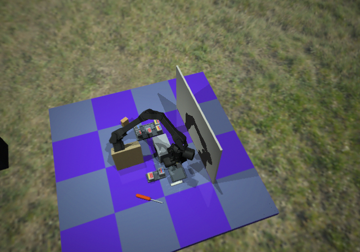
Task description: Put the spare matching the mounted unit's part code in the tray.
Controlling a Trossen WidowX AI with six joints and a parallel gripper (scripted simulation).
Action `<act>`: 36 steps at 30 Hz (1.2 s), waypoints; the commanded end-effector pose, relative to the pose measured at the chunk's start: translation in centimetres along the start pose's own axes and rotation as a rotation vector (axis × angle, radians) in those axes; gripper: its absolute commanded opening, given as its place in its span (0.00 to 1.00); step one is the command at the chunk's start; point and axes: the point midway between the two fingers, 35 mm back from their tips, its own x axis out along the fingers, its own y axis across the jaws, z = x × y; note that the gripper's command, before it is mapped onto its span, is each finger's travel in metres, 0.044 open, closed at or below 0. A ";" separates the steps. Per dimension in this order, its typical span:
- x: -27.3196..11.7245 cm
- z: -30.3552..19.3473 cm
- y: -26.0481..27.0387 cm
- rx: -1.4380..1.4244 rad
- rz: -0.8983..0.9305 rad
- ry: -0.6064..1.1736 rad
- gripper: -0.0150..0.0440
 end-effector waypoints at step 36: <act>5.3 0.2 0.2 0.009 -0.004 -0.010 0.25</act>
